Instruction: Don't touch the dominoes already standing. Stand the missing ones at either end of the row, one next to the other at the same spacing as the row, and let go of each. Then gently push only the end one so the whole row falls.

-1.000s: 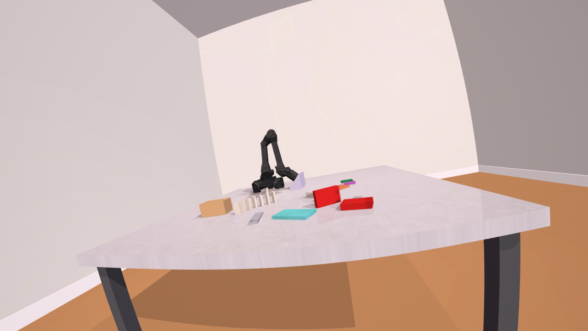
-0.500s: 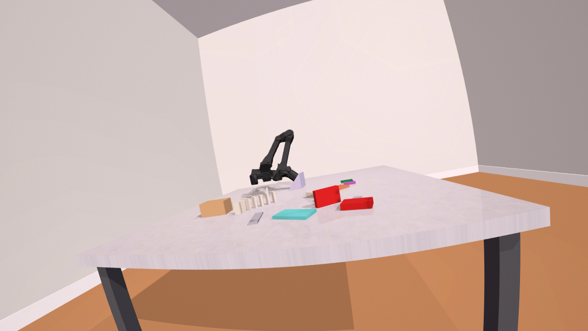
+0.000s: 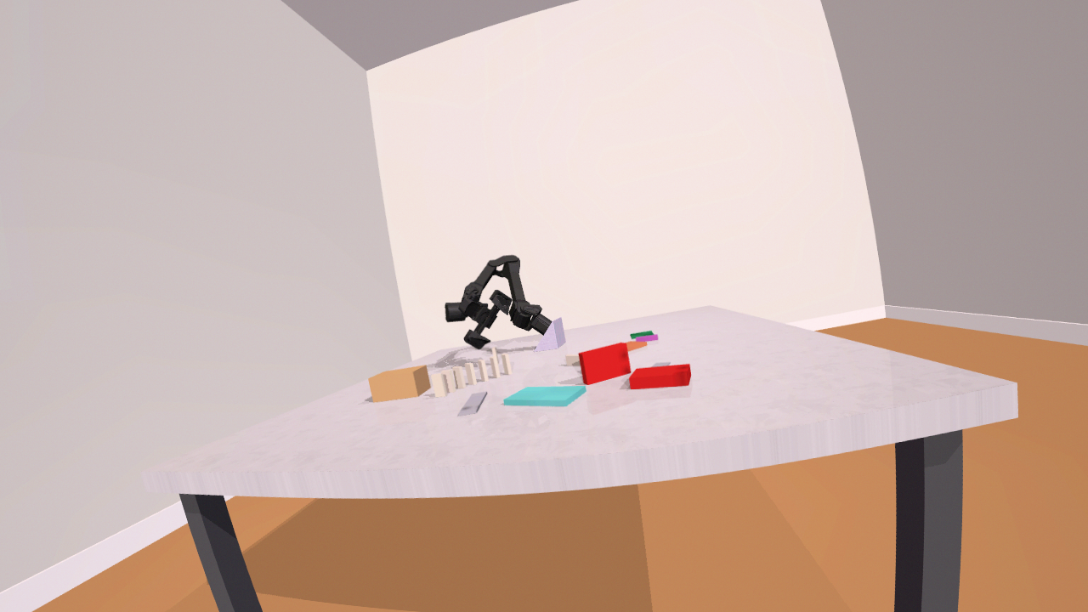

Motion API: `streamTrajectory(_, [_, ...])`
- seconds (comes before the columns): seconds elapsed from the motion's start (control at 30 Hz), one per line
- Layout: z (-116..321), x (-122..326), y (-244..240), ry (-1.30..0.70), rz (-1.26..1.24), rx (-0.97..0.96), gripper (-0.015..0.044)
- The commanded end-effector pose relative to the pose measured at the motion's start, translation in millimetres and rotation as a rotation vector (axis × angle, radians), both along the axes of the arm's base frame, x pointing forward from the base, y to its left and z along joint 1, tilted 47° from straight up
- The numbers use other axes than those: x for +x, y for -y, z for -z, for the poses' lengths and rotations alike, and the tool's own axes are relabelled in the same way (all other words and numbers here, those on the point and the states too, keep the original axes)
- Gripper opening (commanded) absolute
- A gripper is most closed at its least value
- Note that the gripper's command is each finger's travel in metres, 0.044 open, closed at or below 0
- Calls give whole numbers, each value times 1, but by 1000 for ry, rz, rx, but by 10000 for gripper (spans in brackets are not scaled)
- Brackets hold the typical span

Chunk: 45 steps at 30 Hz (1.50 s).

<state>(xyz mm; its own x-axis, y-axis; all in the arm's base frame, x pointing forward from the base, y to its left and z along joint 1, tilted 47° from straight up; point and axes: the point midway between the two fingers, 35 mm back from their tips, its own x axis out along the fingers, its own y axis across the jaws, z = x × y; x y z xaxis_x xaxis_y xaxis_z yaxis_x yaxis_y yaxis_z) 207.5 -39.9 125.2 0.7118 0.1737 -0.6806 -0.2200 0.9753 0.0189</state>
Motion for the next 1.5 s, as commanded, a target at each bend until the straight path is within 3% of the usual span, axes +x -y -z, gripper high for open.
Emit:
streamTrajectory(0.0, [0,5,-10,-176,149,119,440])
streamTrajectory(0.27, [18,-6,-15,-508,578,236,440])
streamTrajectory(0.47, [21,-21,-10,-660,1062,129,440])
streamTrajectory(0.6, [11,-25,-4,-584,1360,-13,440])
streamTrajectory(0.77, [-15,-14,-1,-282,1617,-166,440])
streamTrajectory(0.87, [-24,-7,-3,-162,1658,-190,440])
streamTrajectory(1.27, [-24,-8,-2,-162,1658,-190,440])
streamTrajectory(1.47, [3,-8,27,-164,1656,-185,440])
